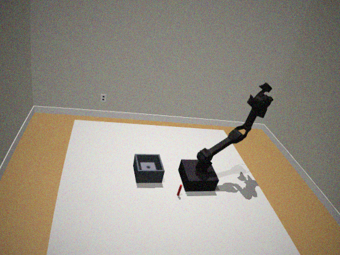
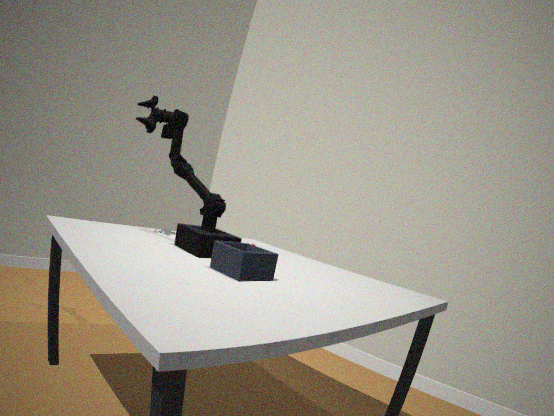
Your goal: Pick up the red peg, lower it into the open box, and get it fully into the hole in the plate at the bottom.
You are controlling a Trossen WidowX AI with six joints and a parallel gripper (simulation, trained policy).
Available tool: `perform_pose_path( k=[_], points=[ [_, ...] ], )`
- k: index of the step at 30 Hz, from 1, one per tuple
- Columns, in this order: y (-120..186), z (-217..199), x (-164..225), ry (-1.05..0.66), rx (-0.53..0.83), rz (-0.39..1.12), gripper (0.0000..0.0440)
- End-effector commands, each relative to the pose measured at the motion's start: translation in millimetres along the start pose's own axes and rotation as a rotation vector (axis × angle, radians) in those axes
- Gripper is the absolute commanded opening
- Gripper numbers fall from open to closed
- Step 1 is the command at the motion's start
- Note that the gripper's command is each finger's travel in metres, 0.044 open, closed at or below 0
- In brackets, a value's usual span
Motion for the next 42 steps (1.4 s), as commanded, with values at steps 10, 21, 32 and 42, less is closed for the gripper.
perform_pose_path(
  k=[10, 21, 32, 42],
  points=[
    [-5.0, 19.6, 98.1, 0.154, -0.15, 0.113, 0.0439],
    [31.4, 26.5, 229.1, 0.271, -0.378, 0.378, 0.0436],
    [108.7, 5.0, 333.2, 0.37, -0.566, 0.696, 0.044],
    [197.8, -38.5, 398.1, 0.477, -0.7, 1.002, 0.044]
  ],
)
Point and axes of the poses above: the point midway between the two fingers, 35 mm back from their tips, its own y axis back along the fingers, its own z axis across the jaws, x = y × z, the point moved 8 cm from there along y, back along the fingers, and after that the axes turned 1 degree about -y, right-handed, at the moved point
